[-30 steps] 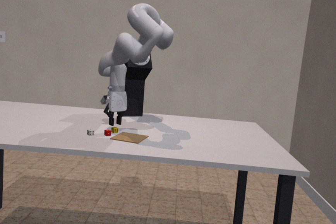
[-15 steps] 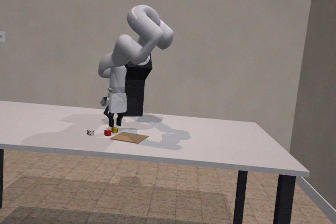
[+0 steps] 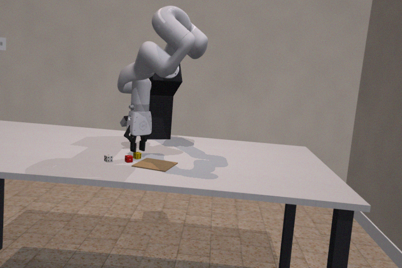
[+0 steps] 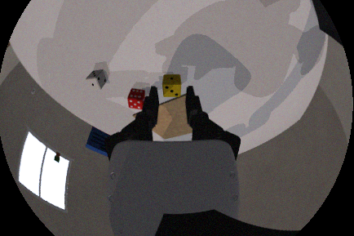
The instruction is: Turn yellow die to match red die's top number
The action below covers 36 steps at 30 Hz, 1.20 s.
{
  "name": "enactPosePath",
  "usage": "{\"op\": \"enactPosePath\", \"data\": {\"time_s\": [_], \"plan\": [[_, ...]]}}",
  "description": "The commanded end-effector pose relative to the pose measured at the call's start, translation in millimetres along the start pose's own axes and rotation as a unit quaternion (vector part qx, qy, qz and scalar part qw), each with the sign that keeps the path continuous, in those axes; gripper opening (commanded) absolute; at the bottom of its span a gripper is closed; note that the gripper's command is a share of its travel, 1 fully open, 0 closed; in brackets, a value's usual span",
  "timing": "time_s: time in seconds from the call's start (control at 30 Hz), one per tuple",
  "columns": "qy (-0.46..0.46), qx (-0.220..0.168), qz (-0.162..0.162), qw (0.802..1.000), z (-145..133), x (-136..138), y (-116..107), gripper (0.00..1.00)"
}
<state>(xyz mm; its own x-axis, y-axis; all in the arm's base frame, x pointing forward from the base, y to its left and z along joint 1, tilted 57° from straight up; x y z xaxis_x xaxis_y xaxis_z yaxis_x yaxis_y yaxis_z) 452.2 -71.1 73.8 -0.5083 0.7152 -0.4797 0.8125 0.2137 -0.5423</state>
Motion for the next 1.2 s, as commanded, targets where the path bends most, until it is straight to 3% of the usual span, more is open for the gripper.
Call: {"op": "enactPosePath", "data": {"time_s": [0.0,0.73,1.17], "plan": [[0.000,0.000,0.000,1.000,0,0,0,0.42],[0.000,0.000,0.000,1.000,0,0,0,0.42],[0.000,0.000,0.000,1.000,0,0,14,0.42]]}}
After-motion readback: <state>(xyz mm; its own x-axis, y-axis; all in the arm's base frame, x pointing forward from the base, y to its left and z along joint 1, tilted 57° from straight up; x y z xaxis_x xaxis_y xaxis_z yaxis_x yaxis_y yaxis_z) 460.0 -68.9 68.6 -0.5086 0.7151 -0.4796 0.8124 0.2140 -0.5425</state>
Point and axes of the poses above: the point where the finger pads meet when closed, its own y axis out along the fingers, its own x axis across the jaws, z = x × y, the point moved 2 cm from there along -y, back along the fingers, and after that the axes turned 10 degrees about -y, right-handed, at the moved point
